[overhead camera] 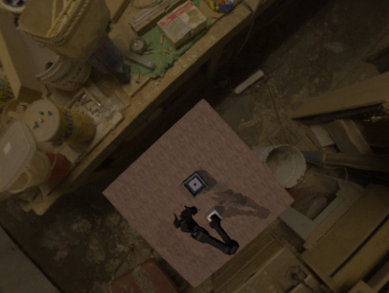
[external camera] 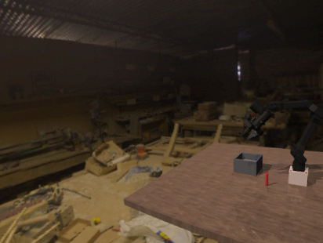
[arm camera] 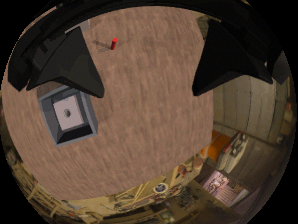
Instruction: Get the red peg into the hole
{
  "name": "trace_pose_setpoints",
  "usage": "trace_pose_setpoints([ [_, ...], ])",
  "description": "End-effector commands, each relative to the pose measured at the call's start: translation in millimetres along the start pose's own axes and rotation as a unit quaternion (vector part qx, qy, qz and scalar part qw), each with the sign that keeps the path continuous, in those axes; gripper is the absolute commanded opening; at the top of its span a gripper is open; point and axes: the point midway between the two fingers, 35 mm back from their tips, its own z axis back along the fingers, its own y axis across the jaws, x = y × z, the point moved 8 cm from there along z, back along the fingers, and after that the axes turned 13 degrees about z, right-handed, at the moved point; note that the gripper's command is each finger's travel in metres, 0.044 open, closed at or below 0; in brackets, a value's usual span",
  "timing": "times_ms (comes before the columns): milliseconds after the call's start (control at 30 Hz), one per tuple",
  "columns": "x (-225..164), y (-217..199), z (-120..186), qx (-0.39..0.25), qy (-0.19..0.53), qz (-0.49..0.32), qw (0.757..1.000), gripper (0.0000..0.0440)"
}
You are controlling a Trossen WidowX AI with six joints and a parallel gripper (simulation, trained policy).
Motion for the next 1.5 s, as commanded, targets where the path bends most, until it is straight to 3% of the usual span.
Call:
trace_pose_setpoints([
  [0,-19,-1,-11,-0.029,0.05,-0.033,0.998,0.044],
  [267,-59,-1,-28,-0.1,0.146,-0.095,0.98,0.044],
  [633,-110,-4,-48,-0.221,0.235,-0.168,0.932,0.044],
  [1033,-147,-12,-81,-0.293,0.253,-0.221,0.895,0.044],
  [1467,-187,-23,-122,-0.285,0.229,-0.258,0.894,0.044],
])
